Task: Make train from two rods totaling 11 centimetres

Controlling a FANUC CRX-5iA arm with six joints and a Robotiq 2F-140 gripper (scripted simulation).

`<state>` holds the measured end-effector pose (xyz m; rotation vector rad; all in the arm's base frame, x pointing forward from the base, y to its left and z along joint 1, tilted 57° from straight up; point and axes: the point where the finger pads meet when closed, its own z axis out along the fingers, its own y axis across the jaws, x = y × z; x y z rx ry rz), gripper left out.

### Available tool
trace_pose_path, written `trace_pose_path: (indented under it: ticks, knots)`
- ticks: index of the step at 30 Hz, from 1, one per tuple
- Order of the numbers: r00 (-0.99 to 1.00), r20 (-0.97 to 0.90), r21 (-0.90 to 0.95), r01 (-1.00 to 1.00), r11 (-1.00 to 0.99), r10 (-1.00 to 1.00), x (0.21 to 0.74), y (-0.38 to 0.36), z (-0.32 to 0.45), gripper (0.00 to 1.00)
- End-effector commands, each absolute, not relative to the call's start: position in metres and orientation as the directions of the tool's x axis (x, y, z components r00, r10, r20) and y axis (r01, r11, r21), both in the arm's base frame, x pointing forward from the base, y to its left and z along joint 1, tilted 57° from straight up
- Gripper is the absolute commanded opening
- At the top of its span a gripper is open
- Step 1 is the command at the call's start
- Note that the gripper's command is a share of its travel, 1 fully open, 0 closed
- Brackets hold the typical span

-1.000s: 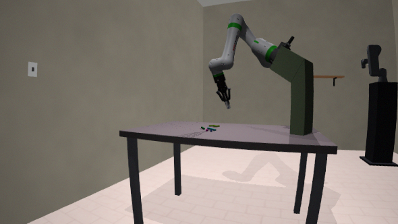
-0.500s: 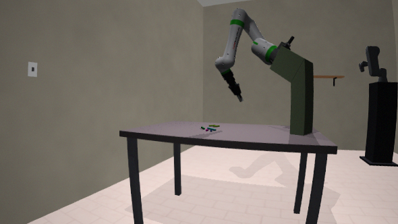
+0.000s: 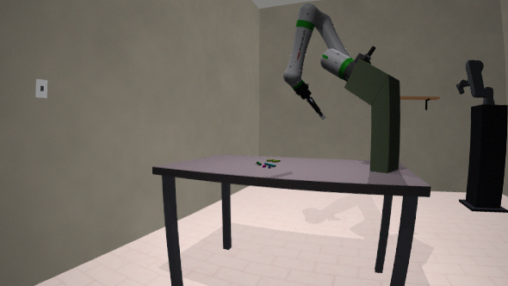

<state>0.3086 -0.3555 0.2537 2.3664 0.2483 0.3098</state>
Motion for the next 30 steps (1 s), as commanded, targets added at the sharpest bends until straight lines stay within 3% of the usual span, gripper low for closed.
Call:
trace_pose_path:
  ticks: [1, 7, 8, 14, 24, 30]
  knots:
    - [0.964, 0.234, 0.636, -0.056, -0.769, 0.123, 0.275, -0.365, 0.249, 0.03]
    - [0.951, 0.309, 0.571, -0.207, -0.794, -0.025, 0.244, -0.369, 0.243, 0.03]
    - [0.926, 0.356, 0.518, -0.311, -0.797, -0.13, 0.223, -0.37, 0.238, 0.03]
    - [0.842, 0.429, 0.4, -0.503, -0.766, -0.329, 0.185, -0.367, 0.228, 0.03]
    - [0.648, 0.487, 0.203, -0.737, -0.645, -0.586, 0.139, -0.351, 0.213, 0.03]
    - [0.414, 0.485, 0.009, -0.883, -0.469, -0.771, 0.107, -0.329, 0.201, 0.03]
